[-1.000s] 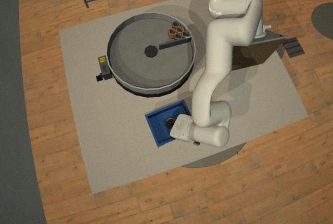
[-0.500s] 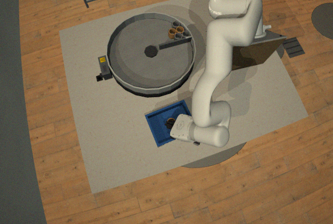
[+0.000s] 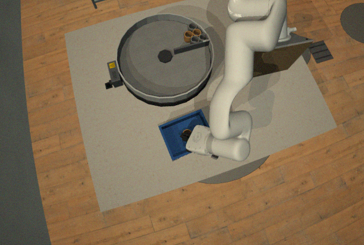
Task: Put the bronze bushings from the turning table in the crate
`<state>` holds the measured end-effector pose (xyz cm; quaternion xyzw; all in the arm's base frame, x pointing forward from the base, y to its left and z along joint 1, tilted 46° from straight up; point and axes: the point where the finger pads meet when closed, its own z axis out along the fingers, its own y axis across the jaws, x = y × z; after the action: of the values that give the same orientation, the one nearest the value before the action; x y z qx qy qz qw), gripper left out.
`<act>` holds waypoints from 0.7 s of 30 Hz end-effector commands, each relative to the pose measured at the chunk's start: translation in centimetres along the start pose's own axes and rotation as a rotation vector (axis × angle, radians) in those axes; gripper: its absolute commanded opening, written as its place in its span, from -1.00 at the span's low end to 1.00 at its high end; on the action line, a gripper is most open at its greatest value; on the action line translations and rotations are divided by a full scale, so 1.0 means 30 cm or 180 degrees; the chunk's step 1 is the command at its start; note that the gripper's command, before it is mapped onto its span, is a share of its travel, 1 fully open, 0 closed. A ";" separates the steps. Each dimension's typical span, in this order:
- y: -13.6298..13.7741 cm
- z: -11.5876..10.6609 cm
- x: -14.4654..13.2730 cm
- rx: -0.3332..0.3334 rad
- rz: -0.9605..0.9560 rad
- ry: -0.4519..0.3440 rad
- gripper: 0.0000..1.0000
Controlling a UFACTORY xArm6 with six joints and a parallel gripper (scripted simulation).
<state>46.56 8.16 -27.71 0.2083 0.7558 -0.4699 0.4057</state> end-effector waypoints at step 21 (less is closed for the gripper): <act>0.005 -0.002 -0.004 -0.0009 0.0013 -0.0001 -0.78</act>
<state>46.57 8.09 -27.79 0.2084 0.7558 -0.4698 0.4058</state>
